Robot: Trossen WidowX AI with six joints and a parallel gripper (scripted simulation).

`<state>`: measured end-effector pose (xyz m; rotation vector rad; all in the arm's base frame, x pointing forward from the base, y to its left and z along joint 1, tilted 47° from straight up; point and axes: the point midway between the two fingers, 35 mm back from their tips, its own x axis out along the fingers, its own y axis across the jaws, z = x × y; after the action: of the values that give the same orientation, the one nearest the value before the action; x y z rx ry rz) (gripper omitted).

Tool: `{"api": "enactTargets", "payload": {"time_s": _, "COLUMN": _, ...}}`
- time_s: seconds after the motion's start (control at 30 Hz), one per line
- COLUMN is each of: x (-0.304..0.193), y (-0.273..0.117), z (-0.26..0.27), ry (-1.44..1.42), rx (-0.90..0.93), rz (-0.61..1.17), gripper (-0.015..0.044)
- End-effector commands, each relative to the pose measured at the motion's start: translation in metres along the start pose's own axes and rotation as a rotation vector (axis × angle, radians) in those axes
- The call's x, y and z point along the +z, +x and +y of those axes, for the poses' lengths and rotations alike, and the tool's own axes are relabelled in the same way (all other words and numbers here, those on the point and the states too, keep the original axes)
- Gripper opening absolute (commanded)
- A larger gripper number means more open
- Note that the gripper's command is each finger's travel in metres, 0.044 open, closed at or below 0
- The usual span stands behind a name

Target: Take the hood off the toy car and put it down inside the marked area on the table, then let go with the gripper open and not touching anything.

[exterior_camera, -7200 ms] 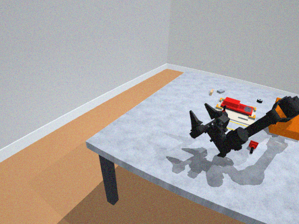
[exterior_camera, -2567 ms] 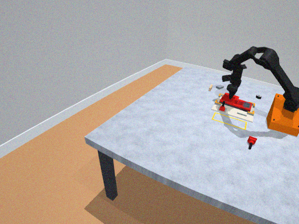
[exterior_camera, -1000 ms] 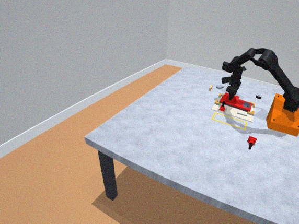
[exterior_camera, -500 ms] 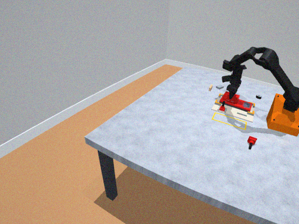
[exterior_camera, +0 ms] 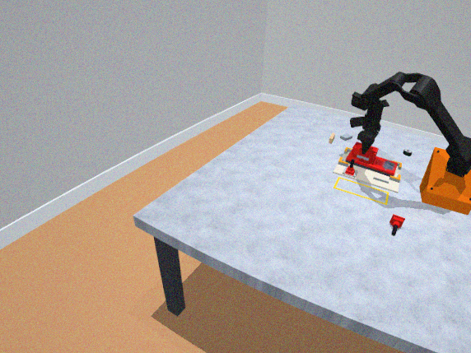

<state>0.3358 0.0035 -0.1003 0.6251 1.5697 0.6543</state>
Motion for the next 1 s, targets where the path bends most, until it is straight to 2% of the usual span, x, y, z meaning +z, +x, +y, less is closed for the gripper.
{"api": "enactTargets", "payload": {"time_s": 0.0, "x": 0.001, "y": -0.005, "z": -0.001, "ry": -0.006, "rx": -0.004, "rz": -0.004, "gripper": 0.0}}
{"api": "enactTargets", "payload": {"time_s": 0.27, "x": 0.001, "y": -0.014, "z": -0.001, "ry": -0.005, "rx": -0.004, "rz": -0.004, "gripper": 0.0}}
{"api": "enactTargets", "payload": {"time_s": 0.53, "x": 0.0, "y": -0.053, "z": -0.001, "ry": -0.005, "rx": -0.005, "rz": -0.003, "gripper": 0.0}}
{"api": "enactTargets", "payload": {"time_s": 0.63, "x": 0.0, "y": -0.046, "z": 0.0, "ry": 0.003, "rx": -0.002, "rz": -0.003, "gripper": 0.0}}
{"api": "enactTargets", "payload": {"time_s": 0.97, "x": 0.002, "y": -0.051, "z": 0.052, "ry": 0.005, "rx": -0.013, "rz": -0.005, "gripper": 0.0}}
